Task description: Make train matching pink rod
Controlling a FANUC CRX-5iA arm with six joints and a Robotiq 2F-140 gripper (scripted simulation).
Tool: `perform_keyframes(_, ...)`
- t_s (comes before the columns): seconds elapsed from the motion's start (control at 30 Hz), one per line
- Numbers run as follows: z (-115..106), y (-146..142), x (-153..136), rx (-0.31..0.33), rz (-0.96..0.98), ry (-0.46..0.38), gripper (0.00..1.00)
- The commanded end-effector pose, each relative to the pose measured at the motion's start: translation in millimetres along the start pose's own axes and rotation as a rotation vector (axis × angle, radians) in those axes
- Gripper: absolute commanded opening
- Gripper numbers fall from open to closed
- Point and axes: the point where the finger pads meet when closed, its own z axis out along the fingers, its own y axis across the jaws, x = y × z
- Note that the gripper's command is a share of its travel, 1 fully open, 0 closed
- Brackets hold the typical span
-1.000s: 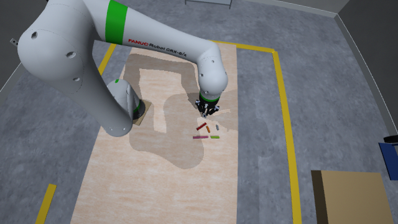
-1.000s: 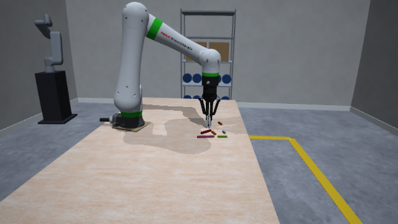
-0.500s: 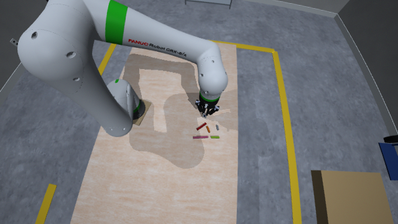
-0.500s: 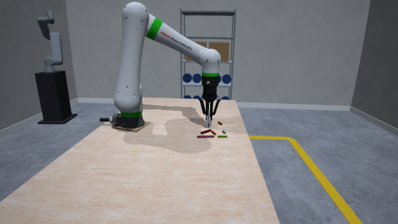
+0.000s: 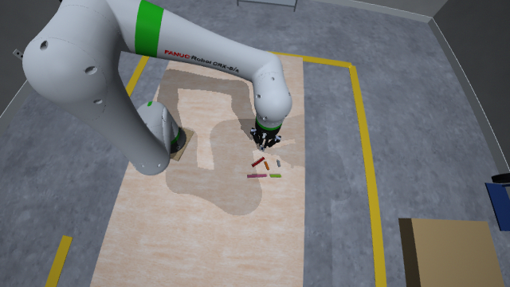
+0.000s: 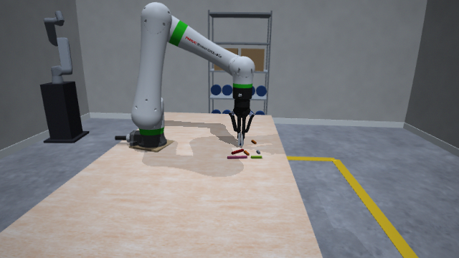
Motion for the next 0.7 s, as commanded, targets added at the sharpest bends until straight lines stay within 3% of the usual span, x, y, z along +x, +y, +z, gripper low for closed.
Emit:
perform_keyframes(0.0,0,0,0,0.0,0.0,0.0,0.03)
perform_keyframes(0.67,11,0,0,0.0,0.0,0.0,0.03)
